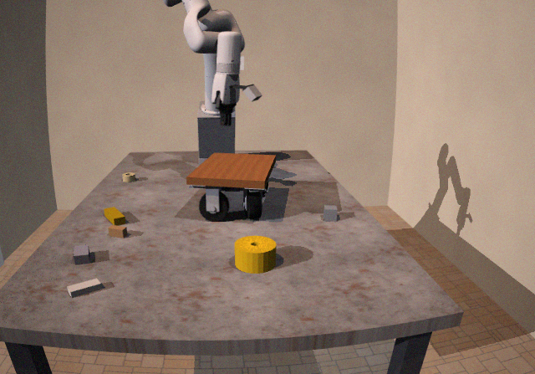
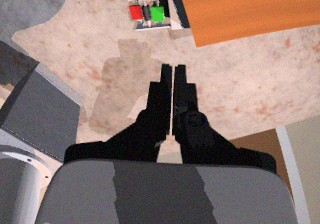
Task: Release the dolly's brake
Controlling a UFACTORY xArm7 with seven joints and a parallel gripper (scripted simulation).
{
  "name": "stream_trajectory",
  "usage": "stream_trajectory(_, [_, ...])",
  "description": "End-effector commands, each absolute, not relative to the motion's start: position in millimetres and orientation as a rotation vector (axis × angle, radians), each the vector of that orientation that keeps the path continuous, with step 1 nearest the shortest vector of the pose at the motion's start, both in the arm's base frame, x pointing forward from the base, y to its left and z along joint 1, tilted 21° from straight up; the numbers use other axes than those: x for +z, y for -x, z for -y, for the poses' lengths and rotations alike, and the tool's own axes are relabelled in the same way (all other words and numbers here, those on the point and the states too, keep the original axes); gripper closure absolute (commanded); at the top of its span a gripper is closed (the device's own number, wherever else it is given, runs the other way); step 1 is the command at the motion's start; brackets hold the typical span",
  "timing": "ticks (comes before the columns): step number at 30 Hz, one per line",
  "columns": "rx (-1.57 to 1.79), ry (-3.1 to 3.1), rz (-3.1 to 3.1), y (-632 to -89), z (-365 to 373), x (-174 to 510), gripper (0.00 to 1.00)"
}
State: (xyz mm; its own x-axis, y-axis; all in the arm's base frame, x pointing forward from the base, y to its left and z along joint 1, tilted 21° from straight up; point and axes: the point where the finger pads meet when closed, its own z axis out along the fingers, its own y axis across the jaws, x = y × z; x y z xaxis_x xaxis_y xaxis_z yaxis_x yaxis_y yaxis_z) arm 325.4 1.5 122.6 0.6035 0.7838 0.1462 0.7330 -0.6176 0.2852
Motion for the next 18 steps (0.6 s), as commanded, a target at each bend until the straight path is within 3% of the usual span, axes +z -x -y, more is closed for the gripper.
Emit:
stream_trajectory(1, [0.412, -2.573, -1.349, -317.7, -6.6, 115.0, 1.0])
stream_trajectory(18, [0.436, -2.517, -1.429, -309.6, -11.9, 107.5, 1.0])
